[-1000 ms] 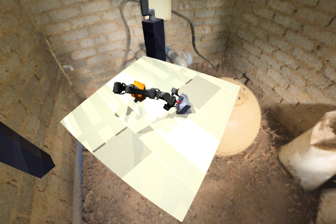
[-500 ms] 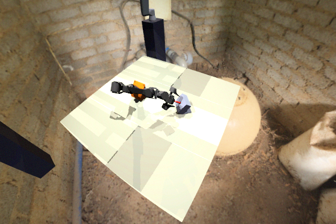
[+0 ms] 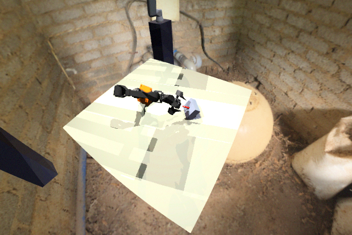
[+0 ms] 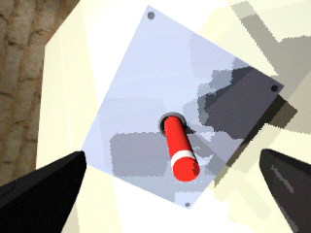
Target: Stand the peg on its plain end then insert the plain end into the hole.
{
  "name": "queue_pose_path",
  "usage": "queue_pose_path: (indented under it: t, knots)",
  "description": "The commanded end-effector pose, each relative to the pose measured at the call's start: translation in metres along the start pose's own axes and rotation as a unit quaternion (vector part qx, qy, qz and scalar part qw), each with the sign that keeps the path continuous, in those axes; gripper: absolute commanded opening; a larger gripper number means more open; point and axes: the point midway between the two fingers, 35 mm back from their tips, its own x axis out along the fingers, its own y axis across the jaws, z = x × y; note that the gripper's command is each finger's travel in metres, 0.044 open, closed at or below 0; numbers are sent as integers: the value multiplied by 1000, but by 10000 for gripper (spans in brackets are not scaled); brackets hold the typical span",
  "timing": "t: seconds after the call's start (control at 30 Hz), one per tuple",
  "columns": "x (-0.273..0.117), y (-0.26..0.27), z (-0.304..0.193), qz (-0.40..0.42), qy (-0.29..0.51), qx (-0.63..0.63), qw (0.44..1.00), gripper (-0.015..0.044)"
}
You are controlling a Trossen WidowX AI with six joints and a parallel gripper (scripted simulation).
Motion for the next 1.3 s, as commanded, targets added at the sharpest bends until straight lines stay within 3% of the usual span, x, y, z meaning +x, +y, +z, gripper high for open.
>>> queue_pose_path:
  t: [0.0,1.27]
  knots:
    - [-6,0,1,-1,-1,2,1000,440]
    - [-54,1,2,1,-1,0,1000,440]
